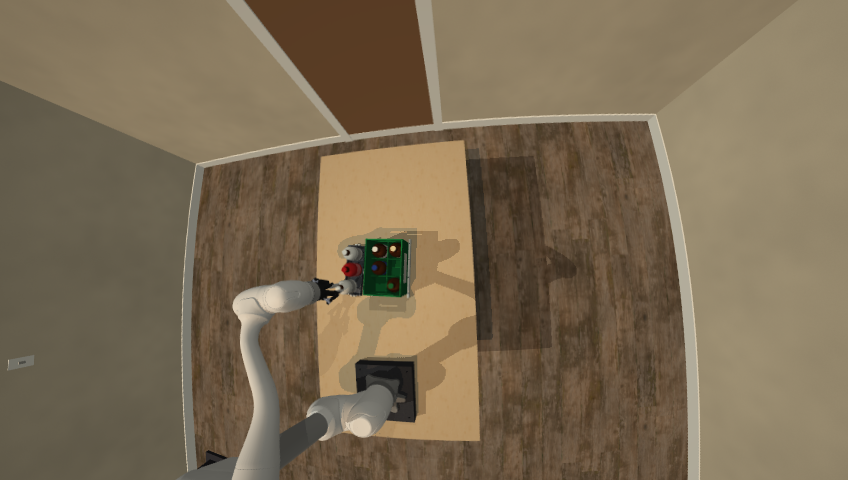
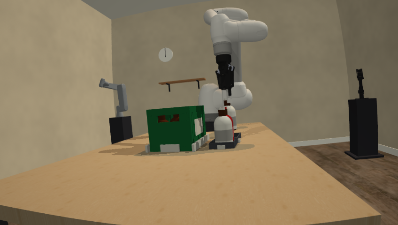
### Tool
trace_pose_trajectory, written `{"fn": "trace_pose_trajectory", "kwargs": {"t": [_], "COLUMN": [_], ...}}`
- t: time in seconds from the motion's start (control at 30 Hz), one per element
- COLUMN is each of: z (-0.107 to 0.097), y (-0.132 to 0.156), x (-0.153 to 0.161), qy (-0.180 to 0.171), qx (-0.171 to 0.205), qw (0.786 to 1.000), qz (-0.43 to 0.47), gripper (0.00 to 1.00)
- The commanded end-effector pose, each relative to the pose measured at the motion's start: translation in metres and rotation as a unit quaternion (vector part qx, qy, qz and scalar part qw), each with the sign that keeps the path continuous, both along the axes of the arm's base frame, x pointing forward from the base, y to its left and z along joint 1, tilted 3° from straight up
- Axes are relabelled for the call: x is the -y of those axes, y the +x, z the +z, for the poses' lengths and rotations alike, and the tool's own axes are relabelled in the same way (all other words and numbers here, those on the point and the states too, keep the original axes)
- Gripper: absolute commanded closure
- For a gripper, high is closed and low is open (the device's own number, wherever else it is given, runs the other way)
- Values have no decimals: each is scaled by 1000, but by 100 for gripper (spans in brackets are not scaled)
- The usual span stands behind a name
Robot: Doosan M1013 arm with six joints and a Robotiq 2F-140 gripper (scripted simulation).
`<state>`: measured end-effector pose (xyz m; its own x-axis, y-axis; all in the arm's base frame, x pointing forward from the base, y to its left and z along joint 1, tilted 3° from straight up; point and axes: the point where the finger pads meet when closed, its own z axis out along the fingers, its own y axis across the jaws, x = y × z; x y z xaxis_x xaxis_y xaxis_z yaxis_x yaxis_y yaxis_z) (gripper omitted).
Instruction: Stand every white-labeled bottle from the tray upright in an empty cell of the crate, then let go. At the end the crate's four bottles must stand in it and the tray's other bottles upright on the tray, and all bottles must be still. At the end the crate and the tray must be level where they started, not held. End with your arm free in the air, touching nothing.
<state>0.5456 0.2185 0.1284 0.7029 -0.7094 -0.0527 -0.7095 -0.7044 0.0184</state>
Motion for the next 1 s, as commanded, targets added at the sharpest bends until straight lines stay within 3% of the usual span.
{"fn": "trace_pose_trajectory", "kwargs": {"t": [0.0,0.97], "z": [0,12], "y": [0,1], "x": [0,0], "qy": [0,0], "qx": [0,0], "qw": [1000,1000], "qz": [0,0], "gripper": [100,100]}}
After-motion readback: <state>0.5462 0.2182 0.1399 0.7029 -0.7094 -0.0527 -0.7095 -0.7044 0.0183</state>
